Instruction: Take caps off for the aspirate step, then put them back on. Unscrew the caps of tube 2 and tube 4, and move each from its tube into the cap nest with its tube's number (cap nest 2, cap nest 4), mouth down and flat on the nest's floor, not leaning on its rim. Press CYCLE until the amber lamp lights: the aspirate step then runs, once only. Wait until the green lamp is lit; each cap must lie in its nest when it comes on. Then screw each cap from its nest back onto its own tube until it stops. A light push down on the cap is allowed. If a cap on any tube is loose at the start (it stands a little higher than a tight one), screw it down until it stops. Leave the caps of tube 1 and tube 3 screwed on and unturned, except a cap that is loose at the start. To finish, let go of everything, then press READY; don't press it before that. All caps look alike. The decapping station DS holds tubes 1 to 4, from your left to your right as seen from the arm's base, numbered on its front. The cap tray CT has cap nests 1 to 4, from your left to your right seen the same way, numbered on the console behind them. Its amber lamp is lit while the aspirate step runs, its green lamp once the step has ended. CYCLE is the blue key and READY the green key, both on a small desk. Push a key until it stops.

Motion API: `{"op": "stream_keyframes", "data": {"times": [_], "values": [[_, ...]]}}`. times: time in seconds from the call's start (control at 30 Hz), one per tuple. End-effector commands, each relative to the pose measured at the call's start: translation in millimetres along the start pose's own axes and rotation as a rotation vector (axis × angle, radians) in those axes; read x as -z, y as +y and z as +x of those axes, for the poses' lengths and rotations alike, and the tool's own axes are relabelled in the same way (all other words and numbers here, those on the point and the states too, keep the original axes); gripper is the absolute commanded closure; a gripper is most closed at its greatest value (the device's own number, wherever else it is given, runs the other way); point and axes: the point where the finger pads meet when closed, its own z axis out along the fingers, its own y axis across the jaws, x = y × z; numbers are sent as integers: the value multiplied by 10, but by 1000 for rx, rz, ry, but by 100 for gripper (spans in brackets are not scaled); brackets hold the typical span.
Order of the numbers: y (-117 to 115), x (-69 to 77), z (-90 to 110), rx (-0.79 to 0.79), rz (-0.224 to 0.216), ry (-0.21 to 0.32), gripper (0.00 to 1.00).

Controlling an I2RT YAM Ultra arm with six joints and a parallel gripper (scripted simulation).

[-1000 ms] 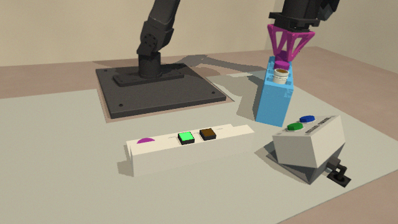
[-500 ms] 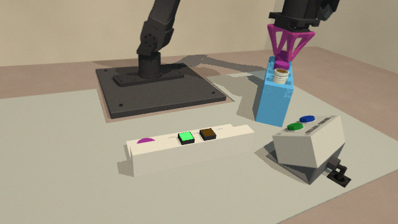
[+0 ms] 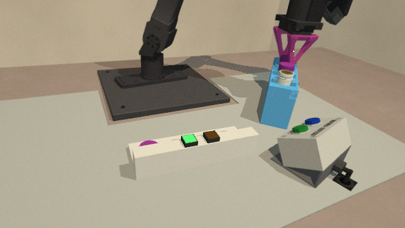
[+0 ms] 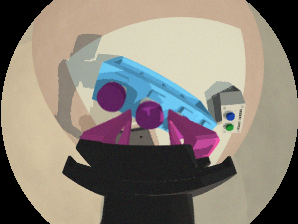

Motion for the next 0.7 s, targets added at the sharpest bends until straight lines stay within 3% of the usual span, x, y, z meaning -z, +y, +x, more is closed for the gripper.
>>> {"op": "stream_keyframes", "data": {"times": [0.0, 0.17, 0.2, 0.67], "values": [[-2, 24, -12, -41, 5, -11, 51], [-2, 7, -12, -41, 5, -11, 51], [-2, 7, -12, -41, 5, -11, 100], [-2, 7, -12, -41, 5, -11, 100]]}}
